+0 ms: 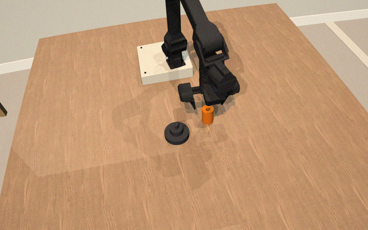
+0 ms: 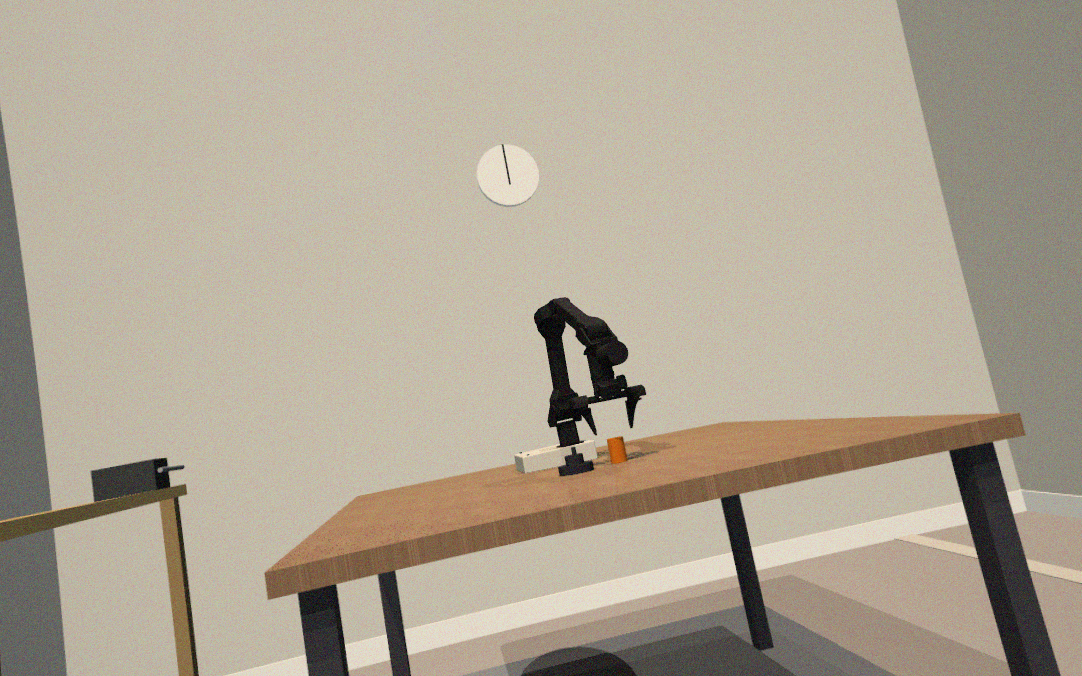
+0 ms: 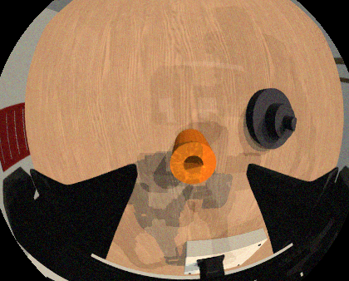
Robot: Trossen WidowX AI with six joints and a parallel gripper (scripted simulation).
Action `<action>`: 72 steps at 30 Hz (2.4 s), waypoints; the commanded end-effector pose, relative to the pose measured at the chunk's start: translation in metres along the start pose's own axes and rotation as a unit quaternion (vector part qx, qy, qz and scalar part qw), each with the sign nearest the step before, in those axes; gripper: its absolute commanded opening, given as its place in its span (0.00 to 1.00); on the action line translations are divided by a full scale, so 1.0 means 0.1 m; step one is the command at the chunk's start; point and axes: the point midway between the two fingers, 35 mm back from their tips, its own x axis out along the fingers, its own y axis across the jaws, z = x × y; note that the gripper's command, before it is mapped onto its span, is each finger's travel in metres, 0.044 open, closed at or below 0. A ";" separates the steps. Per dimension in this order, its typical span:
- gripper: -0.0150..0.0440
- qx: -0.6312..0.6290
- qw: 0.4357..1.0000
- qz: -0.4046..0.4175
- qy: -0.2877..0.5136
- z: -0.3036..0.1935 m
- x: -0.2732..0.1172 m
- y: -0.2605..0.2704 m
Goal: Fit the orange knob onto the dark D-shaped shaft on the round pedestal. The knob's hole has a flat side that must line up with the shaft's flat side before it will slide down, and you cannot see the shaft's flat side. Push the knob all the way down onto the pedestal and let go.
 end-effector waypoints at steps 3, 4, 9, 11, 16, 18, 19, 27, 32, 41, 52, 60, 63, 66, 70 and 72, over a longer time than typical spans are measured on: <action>1.00 -0.001 1.000 -0.002 0.003 -0.01 0.11 -0.01; 1.00 -0.001 1.000 -0.002 0.003 0.00 0.12 -0.01; 1.00 -0.001 1.000 -0.002 0.003 0.00 0.20 0.00; 1.00 -0.001 1.000 -0.002 0.003 0.00 0.24 0.00; 1.00 -0.001 1.000 -0.002 0.003 0.00 0.32 0.00; 1.00 -0.001 1.000 -0.002 0.003 0.00 0.35 0.00; 1.00 -0.001 1.000 -0.002 0.003 0.00 0.37 0.00; 1.00 -0.001 1.000 -0.002 0.003 -0.01 0.49 0.00; 1.00 -0.001 1.000 -0.002 0.003 -0.01 0.57 -0.01; 0.96 -0.001 1.000 -0.002 0.003 -0.03 0.67 -0.01; 0.53 -0.001 1.000 -0.002 0.003 -0.03 0.67 -0.01; 0.28 -0.001 1.000 -0.002 0.003 0.01 0.53 0.01; 0.25 -0.001 1.000 -0.002 0.003 0.04 0.34 0.02; 0.25 -0.001 1.000 -0.002 0.002 0.05 0.15 0.03; 0.25 -0.001 1.000 -0.002 0.002 0.05 -0.11 0.04; 0.25 -0.001 1.000 -0.002 0.003 0.04 -0.24 0.04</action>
